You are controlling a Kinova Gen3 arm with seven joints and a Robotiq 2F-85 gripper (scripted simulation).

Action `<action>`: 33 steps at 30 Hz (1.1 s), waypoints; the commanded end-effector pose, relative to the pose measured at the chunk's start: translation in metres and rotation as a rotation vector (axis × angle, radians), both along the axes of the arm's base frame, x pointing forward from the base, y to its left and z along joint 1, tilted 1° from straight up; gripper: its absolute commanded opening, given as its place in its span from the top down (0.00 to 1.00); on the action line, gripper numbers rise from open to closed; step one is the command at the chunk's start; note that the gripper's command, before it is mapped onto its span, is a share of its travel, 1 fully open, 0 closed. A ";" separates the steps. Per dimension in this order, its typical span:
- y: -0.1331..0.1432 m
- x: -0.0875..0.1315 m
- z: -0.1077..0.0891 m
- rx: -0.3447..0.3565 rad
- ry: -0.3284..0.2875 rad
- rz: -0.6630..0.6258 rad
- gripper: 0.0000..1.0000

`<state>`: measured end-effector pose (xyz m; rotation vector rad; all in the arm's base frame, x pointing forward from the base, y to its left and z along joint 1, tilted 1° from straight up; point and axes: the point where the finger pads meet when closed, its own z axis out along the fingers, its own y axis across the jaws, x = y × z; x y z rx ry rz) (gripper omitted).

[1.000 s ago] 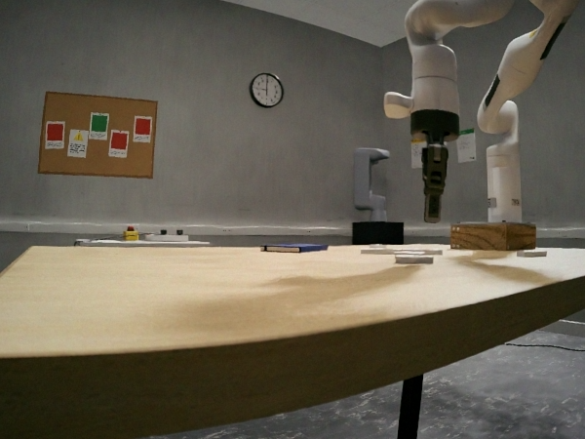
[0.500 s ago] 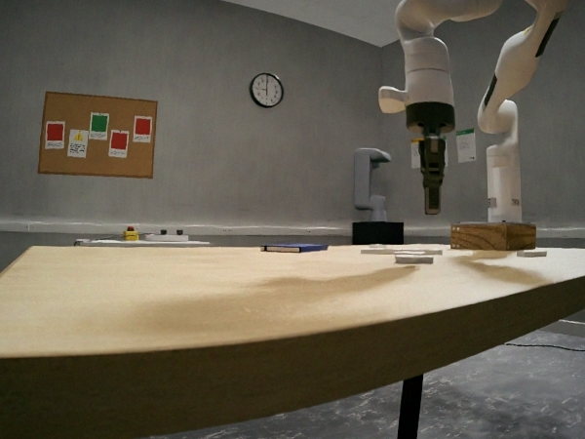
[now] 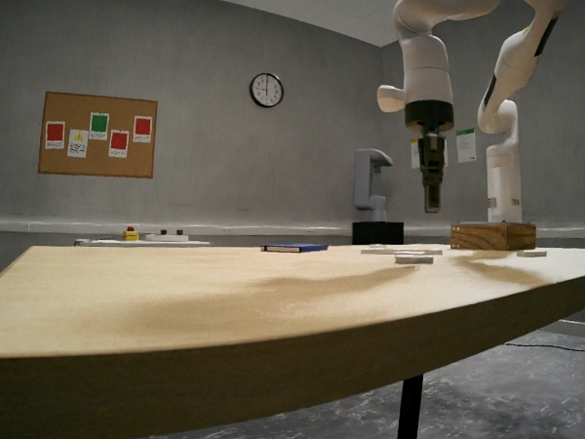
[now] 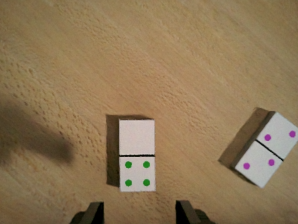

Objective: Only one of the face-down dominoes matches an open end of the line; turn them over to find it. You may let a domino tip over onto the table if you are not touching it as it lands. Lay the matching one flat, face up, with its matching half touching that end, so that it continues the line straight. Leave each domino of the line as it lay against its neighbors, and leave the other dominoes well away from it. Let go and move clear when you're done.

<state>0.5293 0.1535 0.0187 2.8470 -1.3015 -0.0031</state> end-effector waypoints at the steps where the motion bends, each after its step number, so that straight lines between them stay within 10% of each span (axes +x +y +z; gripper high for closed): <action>1: 0.000 0.001 0.001 0.001 -0.002 0.000 0.51; 33: -0.019 0.017 -0.001 0.001 -0.002 0.000 0.51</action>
